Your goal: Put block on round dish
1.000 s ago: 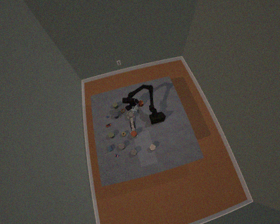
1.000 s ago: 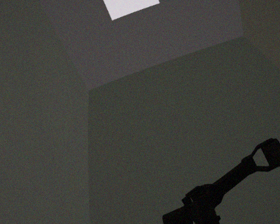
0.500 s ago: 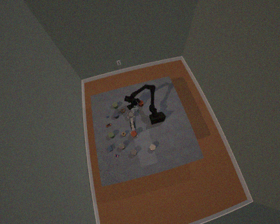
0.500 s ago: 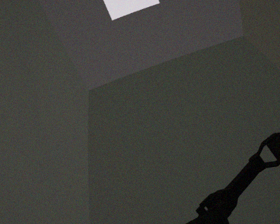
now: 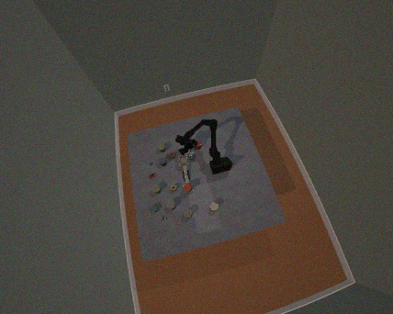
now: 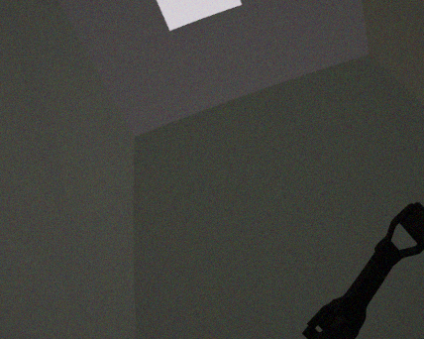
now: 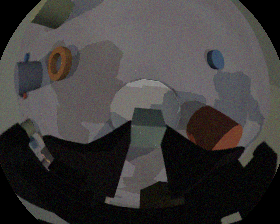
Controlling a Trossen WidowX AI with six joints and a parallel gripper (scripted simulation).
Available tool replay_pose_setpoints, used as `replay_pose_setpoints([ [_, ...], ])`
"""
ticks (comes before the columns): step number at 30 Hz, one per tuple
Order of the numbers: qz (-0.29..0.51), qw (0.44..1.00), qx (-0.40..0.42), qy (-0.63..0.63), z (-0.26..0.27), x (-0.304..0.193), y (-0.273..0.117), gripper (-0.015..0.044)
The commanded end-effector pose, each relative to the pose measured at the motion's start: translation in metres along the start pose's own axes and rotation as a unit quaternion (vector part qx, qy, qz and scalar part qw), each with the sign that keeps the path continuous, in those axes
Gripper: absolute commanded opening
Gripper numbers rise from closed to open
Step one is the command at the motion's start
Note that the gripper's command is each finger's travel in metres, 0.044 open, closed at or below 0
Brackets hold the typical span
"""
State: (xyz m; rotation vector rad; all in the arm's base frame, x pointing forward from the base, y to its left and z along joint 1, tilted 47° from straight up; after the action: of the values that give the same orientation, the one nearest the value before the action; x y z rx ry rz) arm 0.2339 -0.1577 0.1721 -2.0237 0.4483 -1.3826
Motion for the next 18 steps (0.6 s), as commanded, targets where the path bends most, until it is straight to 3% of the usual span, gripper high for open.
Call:
replay_pose_setpoints([
  [1,0.002,1.000,0.001,-0.005,0.001,-0.002,0.007,0.0000],
  [9,0.001,1.000,0.001,-0.005,0.000,-0.002,0.017,0.0000],
  [18,0.000,1.000,-0.001,0.000,0.000,0.000,0.013,0.0236],
])
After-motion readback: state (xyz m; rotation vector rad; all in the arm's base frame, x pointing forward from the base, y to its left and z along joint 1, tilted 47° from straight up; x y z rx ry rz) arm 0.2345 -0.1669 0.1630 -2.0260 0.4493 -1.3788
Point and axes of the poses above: the point midway between the two fingers, 35 mm back from their tips, its own y axis out along the fingers, its own z axis across the jaws, x = y × z, the point moved 5 cm from there along -y, back along the fingers, and after that the axes turned 5 degrees about y, right-handed, at the moved point
